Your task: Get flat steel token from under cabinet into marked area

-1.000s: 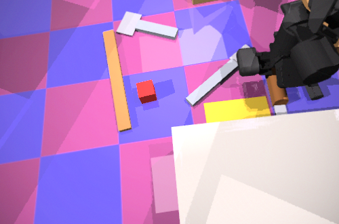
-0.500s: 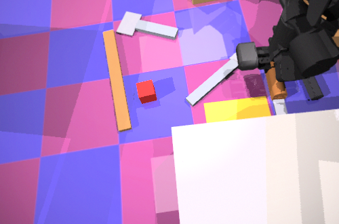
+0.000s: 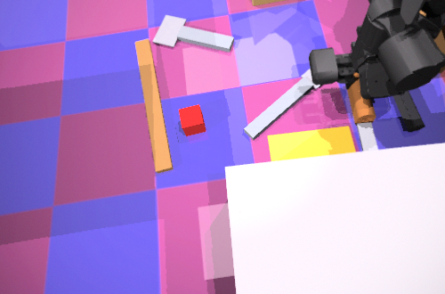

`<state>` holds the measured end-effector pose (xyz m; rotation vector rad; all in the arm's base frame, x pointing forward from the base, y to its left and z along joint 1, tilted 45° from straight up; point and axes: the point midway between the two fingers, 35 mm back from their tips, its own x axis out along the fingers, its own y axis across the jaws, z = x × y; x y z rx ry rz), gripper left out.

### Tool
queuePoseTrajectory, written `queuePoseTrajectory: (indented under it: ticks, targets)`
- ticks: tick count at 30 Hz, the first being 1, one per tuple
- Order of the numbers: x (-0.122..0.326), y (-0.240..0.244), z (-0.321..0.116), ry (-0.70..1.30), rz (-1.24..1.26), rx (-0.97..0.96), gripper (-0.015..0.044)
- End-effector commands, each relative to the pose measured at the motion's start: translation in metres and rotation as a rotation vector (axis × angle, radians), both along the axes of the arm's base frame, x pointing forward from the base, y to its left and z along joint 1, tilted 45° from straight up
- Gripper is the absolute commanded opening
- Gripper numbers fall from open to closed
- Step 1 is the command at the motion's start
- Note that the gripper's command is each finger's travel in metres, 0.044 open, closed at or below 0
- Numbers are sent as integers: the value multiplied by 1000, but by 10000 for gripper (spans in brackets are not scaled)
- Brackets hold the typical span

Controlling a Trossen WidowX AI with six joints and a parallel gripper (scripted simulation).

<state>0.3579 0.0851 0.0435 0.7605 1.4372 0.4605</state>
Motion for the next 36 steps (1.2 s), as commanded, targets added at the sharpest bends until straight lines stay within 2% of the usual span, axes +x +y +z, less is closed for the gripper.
queuePoseTrajectory:
  ticks: [1,36]
  targets:
    - [-6,2,-1,6,-2,-1,0]
    - [-43,10,2,8,-2,-1,0]
